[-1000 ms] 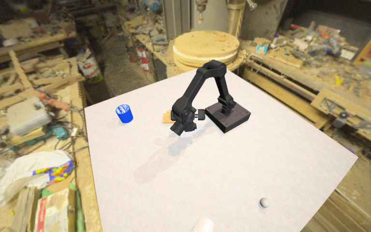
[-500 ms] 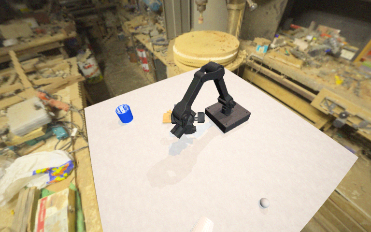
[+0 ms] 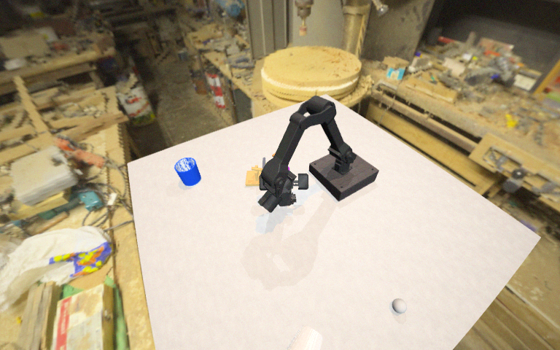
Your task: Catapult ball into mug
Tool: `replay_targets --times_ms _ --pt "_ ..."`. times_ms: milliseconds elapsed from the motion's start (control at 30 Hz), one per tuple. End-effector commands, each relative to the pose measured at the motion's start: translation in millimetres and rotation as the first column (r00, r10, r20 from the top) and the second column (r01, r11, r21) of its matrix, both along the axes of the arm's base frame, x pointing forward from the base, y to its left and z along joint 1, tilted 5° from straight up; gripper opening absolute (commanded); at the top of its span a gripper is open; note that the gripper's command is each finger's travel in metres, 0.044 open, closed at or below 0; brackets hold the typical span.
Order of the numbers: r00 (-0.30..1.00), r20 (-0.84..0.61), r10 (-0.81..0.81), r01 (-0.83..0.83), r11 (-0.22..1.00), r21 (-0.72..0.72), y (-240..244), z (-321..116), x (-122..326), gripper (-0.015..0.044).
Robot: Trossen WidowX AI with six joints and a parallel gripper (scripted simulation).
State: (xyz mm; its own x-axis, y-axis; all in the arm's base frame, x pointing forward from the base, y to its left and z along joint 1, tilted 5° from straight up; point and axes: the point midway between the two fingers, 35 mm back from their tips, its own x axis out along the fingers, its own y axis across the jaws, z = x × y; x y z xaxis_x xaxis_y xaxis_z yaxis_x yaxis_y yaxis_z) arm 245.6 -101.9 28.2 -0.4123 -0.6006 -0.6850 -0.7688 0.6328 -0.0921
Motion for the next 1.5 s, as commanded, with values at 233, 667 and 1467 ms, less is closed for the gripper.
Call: replay_targets --times_ms 233,667,1467 --pt "1.000 -0.007 0.005 -0.005 1.000 -0.004 -5 -30 -1 0.0000" --pt "0.996 0.040 0.085 -0.086 0.996 0.027 50 81 30 0.0000" --pt "0.802 0.480 -0.356 0.306 0.934 0.182 -5 91 100 0.0440"
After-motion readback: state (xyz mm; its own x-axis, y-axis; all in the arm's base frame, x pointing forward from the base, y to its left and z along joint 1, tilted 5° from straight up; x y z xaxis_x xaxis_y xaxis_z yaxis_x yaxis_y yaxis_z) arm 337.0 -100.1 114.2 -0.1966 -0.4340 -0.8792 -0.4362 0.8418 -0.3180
